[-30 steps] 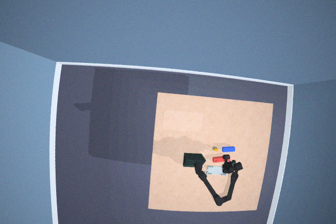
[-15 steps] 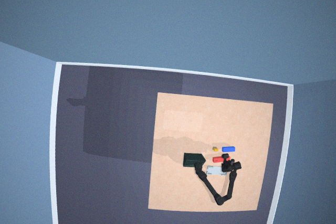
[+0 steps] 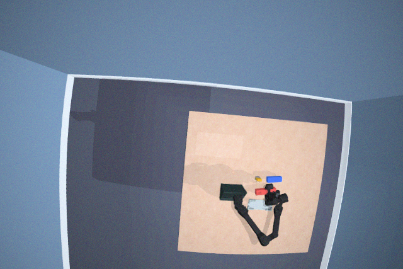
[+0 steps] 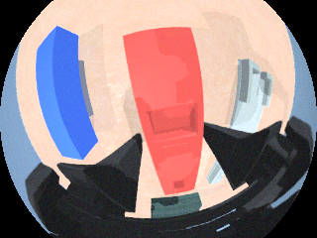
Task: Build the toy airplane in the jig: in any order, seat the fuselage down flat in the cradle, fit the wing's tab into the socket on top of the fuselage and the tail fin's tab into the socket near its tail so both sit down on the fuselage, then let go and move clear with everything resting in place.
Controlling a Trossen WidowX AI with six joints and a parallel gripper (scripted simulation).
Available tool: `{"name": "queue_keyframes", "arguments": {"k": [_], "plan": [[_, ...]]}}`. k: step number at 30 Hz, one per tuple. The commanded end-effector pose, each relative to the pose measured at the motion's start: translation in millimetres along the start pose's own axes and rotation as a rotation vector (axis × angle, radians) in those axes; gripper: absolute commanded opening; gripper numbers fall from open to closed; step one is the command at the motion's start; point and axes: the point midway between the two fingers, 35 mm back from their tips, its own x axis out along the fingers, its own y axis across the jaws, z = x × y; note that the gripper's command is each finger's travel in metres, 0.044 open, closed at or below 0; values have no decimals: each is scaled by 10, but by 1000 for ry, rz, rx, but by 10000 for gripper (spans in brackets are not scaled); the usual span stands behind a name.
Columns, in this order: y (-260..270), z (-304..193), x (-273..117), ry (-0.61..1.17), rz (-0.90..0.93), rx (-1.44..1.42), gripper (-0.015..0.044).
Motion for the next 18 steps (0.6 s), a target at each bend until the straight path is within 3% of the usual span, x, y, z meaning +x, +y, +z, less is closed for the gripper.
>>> {"name": "queue_keyframes", "arguments": {"k": [1, 3, 9, 14, 18], "plan": [[3, -27, 22, 6, -6, -12, 230], [3, -27, 22, 6, -6, -12, 177], [3, -27, 22, 6, -6, -12, 138], [11, -8, -46, 5, -4, -12, 6], [22, 17, -159, 4, 0, -13, 0]]}}
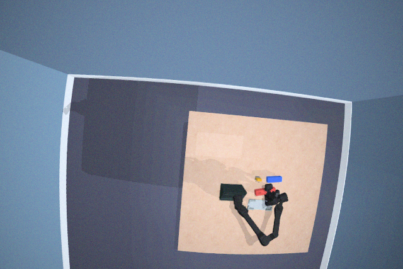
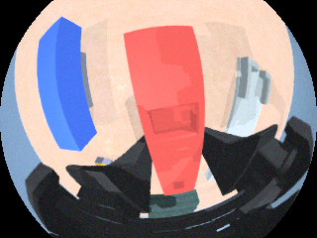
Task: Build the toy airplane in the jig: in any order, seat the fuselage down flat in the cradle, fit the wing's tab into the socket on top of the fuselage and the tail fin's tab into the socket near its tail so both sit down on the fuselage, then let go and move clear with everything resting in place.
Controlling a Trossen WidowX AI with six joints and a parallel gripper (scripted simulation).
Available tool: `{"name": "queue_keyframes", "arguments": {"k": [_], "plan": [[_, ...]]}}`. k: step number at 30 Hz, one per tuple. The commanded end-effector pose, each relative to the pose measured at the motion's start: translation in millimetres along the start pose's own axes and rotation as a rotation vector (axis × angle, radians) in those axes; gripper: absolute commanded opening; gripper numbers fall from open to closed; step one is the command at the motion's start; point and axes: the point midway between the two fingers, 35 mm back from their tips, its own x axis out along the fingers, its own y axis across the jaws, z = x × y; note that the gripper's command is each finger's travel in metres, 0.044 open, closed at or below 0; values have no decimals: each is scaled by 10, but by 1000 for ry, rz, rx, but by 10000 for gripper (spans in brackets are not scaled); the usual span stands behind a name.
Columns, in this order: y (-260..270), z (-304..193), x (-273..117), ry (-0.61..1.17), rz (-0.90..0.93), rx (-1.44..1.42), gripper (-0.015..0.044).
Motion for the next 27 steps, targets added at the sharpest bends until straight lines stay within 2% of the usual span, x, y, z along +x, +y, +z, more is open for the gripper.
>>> {"name": "queue_keyframes", "arguments": {"k": [1, 27], "plan": [[9, 76, -148, -18, 9, 14, 0], [20, 77, -948, -19, 16, 10, 0]]}}
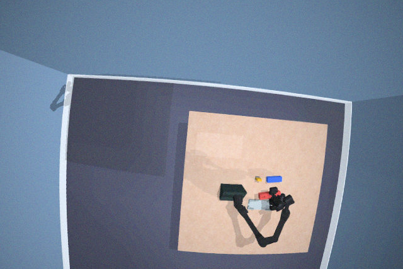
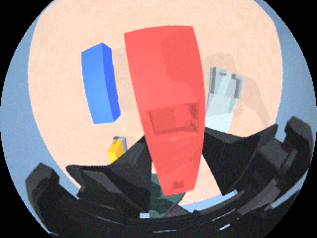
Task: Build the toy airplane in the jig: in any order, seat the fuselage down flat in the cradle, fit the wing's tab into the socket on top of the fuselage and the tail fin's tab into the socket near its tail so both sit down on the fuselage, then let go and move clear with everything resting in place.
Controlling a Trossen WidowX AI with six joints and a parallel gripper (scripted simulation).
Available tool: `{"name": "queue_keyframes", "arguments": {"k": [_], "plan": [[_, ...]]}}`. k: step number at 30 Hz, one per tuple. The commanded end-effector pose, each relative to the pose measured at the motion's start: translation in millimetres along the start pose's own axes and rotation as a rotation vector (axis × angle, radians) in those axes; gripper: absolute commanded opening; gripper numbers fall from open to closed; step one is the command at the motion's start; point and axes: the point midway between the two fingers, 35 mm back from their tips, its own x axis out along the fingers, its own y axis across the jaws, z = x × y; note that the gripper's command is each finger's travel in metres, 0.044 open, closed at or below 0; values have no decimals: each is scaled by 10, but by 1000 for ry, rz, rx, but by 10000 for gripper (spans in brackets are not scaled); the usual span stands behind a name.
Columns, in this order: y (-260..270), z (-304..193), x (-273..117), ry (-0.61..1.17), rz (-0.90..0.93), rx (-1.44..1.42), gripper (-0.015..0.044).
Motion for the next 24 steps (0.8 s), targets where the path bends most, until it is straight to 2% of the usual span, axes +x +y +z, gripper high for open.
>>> {"name": "queue_keyframes", "arguments": {"k": [1, 10, 24], "plan": [[-10, 19, -180, -14, 9, 16, 0], [-30, -34, -439, -11, 3, 19, 0], [-308, -28, -318, -13, 19, 71, 0]]}}
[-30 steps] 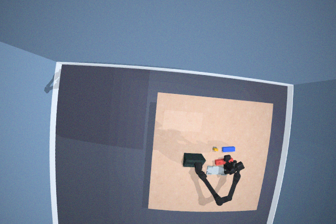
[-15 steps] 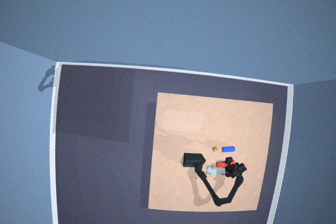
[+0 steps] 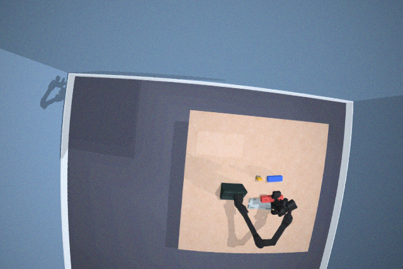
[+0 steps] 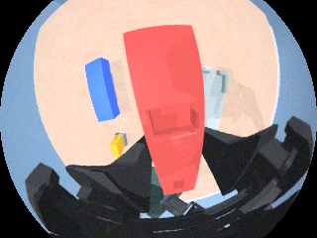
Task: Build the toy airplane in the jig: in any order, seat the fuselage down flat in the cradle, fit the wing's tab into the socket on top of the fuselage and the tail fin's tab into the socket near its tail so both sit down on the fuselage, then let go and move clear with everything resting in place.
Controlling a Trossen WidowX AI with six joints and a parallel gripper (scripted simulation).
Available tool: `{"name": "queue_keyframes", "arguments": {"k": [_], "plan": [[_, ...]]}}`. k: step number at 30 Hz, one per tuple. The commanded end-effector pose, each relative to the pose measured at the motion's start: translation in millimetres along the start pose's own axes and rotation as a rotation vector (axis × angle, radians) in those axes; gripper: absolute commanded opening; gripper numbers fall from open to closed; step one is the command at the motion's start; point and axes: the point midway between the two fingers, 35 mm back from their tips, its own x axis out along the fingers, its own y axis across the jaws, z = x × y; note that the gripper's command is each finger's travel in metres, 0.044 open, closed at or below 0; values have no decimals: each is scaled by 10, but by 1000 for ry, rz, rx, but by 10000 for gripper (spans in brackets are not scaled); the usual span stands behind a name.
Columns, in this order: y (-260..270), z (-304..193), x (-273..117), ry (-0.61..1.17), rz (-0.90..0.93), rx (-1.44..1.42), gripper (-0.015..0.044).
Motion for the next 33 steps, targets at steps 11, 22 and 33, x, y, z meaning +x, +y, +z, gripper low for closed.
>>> {"name": "queue_keyframes", "arguments": {"k": [11, 22, 33], "plan": [[-425, -27, 175, -8, 9, 63, 0], [-742, -91, 318, -10, 6, 116, 0], [-1049, -201, 457, -9, -7, 171, 0]]}}
